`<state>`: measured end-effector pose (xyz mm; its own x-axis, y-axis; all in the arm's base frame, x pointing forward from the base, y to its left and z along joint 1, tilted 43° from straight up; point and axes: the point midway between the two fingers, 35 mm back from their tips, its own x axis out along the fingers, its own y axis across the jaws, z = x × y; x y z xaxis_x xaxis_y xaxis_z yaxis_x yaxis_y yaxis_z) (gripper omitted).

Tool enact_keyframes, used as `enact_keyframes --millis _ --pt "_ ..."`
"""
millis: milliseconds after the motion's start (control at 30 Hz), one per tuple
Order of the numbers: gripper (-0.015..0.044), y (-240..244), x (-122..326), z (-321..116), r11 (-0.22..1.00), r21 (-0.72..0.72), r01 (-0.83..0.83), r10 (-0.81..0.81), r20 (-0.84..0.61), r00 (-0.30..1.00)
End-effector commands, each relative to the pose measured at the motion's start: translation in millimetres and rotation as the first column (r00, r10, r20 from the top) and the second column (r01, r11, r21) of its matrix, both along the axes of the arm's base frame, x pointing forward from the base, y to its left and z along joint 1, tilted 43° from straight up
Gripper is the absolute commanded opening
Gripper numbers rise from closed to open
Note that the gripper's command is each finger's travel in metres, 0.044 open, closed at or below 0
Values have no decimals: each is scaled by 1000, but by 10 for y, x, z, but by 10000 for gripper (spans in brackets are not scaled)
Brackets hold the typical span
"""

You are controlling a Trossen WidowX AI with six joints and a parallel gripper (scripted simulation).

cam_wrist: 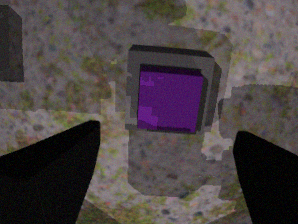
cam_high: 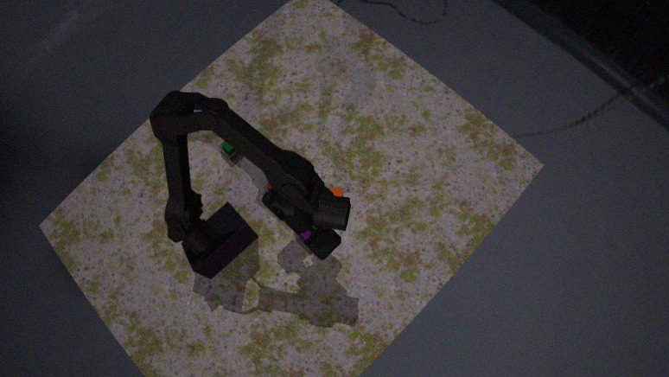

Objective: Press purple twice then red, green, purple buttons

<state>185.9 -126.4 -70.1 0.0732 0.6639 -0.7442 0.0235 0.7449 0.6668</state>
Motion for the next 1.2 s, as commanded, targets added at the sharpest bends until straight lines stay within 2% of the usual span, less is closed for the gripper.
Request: enact_keyframes --millis 0,133,1167 --pt "111 46 15 -58 1000 -7 10 -10 9 1000" --pt "20 46 15 -58 1000 -7 10 -10 9 1000" --pt "20 260 45 -297 1000 -5 10 -10 10 1000"
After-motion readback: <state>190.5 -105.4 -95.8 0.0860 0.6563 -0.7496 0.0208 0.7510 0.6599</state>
